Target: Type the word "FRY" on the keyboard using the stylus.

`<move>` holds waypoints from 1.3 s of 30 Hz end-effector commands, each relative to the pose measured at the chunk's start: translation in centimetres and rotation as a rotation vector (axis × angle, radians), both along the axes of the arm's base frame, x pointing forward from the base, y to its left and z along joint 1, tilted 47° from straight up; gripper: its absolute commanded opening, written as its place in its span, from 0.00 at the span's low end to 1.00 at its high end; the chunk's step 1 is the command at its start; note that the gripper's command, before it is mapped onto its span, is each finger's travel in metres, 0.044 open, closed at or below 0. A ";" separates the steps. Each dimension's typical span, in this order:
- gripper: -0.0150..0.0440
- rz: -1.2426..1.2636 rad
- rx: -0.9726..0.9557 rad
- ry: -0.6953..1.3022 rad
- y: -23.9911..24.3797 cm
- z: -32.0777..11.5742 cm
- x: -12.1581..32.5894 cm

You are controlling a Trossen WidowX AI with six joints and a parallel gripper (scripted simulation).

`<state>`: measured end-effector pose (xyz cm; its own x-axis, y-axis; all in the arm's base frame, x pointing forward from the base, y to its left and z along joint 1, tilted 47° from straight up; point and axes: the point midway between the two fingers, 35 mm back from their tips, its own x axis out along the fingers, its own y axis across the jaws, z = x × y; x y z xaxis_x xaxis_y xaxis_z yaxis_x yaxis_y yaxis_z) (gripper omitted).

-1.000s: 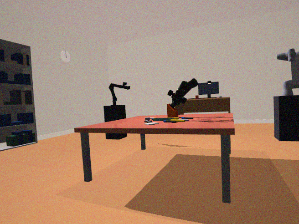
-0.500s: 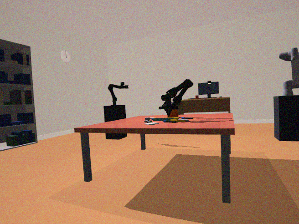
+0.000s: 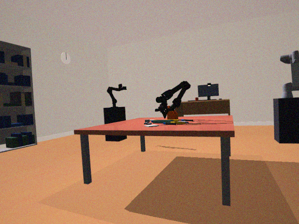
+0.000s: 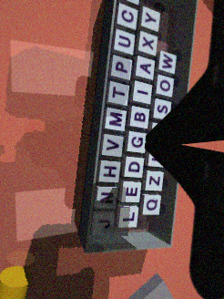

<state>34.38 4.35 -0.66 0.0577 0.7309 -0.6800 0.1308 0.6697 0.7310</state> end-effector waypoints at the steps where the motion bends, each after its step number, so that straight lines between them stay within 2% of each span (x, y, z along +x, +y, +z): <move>1: 0.25 -0.006 0.000 0.015 -1.5 -1.9 -0.6; 10: 0.25 -0.006 -0.001 0.015 -1.7 -2.1 -0.7; 16: 0.25 -0.006 -0.004 0.014 -5.9 -6.5 -1.6; 26: 0.25 -0.006 -0.004 0.014 -5.8 -6.5 -1.7; 31: 0.25 -0.006 -0.002 0.016 -3.8 -4.5 -4.1; 39: 0.25 -0.006 -0.002 0.016 -3.7 -4.4 -4.2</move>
<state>30.33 0.52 -5.28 0.0491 0.7266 -0.6853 0.1449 0.6737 0.7247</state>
